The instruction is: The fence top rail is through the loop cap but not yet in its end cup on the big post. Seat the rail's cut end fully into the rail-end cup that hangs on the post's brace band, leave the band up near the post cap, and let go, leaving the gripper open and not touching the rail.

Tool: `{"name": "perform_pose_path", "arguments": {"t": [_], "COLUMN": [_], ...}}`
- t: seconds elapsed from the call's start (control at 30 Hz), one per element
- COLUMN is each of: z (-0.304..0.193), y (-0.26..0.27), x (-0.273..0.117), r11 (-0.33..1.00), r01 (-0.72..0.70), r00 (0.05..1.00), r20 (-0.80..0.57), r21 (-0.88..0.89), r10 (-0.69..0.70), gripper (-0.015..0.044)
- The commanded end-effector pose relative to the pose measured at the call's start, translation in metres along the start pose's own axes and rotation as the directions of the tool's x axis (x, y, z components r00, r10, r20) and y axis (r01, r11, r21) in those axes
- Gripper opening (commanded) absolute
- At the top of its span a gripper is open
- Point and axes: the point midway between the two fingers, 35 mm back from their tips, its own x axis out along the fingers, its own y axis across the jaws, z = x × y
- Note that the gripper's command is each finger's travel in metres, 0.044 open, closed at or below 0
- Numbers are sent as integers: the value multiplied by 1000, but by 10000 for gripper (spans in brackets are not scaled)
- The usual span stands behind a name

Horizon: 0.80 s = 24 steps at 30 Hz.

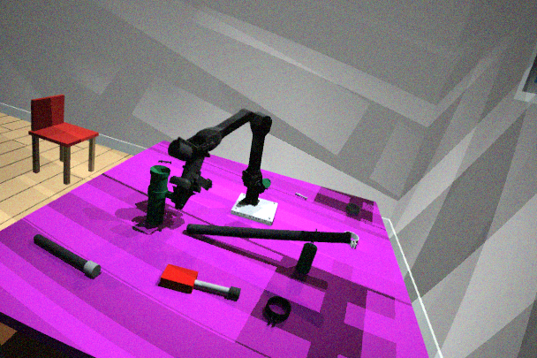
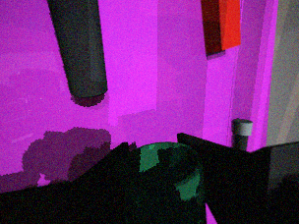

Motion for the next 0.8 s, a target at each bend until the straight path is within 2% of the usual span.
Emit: {"name": "perform_pose_path", "arguments": {"t": [0.0,0.77], "z": [0,0], "y": [3,0], "x": [-3,-1], "r11": [1000,1000], "r01": [-1,-1], "r00": [1000,1000], "r20": [12,-3], "r21": [-21,1], "r10": [1,1], "gripper": [0,0]}}
